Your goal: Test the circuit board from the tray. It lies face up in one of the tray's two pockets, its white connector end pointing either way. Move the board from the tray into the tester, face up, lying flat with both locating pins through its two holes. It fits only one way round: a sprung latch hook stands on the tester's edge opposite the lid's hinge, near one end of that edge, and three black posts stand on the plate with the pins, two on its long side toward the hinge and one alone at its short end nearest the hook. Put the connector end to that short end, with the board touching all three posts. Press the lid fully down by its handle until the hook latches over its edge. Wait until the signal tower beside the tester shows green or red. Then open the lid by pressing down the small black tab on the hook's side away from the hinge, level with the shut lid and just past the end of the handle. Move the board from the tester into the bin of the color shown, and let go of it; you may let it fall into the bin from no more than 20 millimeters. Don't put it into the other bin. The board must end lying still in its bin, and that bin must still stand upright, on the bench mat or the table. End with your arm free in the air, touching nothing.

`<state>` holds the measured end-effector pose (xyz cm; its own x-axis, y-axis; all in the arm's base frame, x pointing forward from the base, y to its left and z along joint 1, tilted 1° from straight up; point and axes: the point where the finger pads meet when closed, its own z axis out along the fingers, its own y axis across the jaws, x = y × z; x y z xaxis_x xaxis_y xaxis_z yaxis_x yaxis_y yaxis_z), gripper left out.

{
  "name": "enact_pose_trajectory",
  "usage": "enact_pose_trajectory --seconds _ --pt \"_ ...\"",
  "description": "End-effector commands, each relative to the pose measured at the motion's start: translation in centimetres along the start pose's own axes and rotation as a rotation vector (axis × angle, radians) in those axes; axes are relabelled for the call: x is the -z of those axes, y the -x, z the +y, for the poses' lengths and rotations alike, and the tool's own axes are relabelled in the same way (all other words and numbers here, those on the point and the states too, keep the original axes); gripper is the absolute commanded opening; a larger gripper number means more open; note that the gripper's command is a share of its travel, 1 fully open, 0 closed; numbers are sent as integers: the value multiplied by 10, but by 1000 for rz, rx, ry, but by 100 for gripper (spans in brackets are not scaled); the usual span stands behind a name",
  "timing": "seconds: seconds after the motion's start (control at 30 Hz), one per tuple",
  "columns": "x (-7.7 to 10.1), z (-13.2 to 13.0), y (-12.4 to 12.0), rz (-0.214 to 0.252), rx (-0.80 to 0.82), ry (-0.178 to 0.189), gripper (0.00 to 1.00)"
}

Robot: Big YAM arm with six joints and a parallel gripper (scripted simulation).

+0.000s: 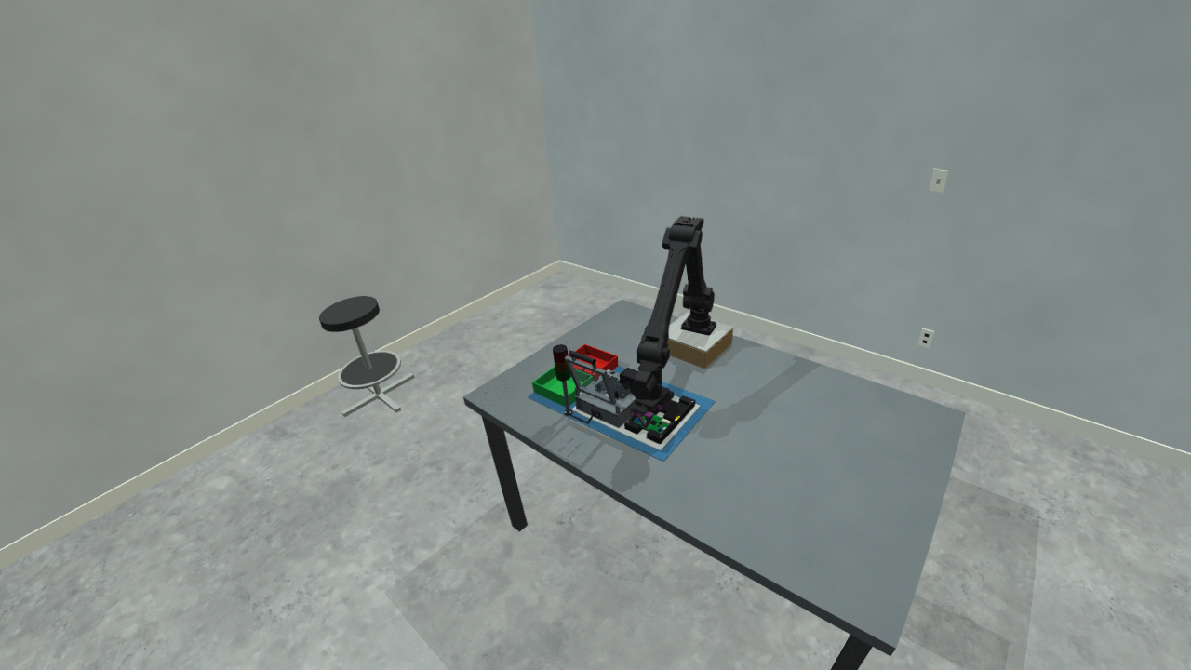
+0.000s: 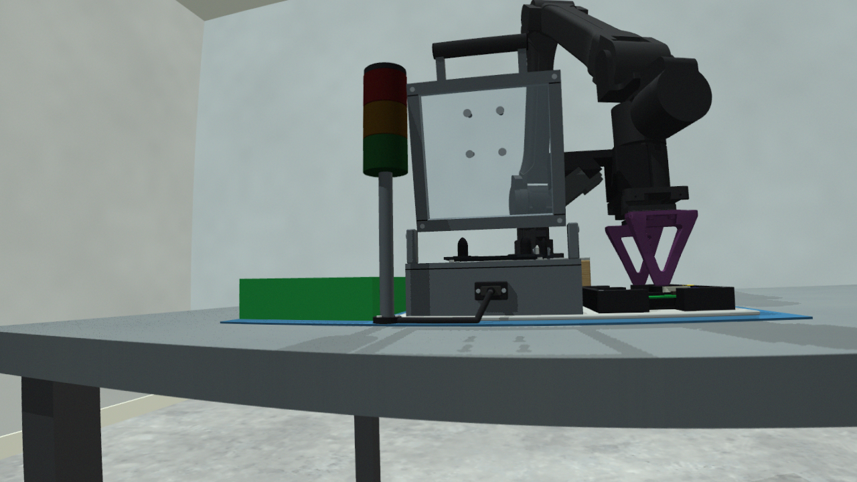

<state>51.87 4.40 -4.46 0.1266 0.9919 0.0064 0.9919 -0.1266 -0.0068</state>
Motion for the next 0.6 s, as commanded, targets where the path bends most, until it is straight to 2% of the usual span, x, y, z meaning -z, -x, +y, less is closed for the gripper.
enact_pose_trajectory --seconds 0.0,0.33,0.43,0.57 --pt "7 20 5 2 -4 22 92" --pt "9 22 5 2 -3 26 92" --pt "7 19 6 0 -4 17 92" --pt "9 22 5 2 -4 27 92"
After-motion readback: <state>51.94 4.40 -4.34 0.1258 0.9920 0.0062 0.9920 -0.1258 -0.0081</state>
